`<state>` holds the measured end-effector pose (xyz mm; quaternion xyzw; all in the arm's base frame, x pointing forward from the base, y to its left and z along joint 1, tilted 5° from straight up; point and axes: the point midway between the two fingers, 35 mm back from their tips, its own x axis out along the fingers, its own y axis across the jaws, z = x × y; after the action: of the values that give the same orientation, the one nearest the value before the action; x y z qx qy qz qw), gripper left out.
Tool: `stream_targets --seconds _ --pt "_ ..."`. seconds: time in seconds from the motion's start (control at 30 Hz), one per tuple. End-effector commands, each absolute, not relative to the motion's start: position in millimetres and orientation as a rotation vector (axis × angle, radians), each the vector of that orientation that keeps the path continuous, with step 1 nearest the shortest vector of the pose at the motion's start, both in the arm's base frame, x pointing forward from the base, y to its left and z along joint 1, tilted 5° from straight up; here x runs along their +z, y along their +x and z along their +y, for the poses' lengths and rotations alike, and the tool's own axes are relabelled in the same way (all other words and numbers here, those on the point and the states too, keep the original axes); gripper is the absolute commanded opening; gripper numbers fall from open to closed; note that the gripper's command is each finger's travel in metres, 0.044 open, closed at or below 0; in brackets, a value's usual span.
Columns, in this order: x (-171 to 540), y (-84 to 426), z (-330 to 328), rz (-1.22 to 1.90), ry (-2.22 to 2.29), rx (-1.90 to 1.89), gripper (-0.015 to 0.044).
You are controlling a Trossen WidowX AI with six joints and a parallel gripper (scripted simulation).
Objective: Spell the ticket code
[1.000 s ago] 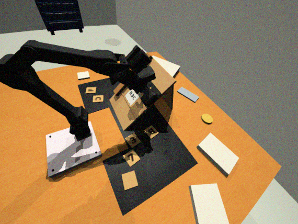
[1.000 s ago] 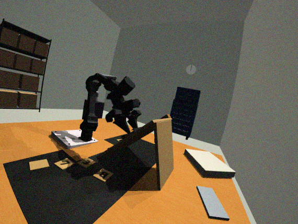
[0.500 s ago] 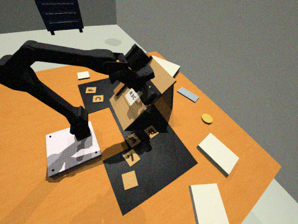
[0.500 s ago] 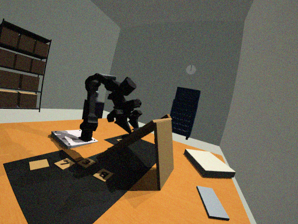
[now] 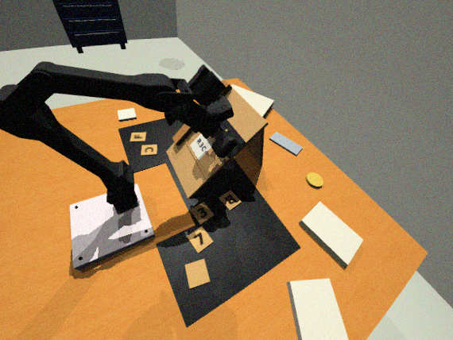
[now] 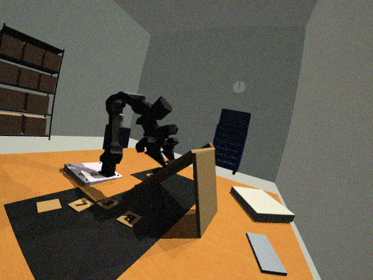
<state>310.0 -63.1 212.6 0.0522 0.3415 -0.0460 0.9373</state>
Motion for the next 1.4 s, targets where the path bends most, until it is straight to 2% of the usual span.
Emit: stream_targets --seconds 0.0,1.37 --pt "212.8 310.4 -61.4 0.697 0.108 -0.1 0.0" --pt "214.2 312.9 -41.6 0.696 0.11 -0.099 0.0"
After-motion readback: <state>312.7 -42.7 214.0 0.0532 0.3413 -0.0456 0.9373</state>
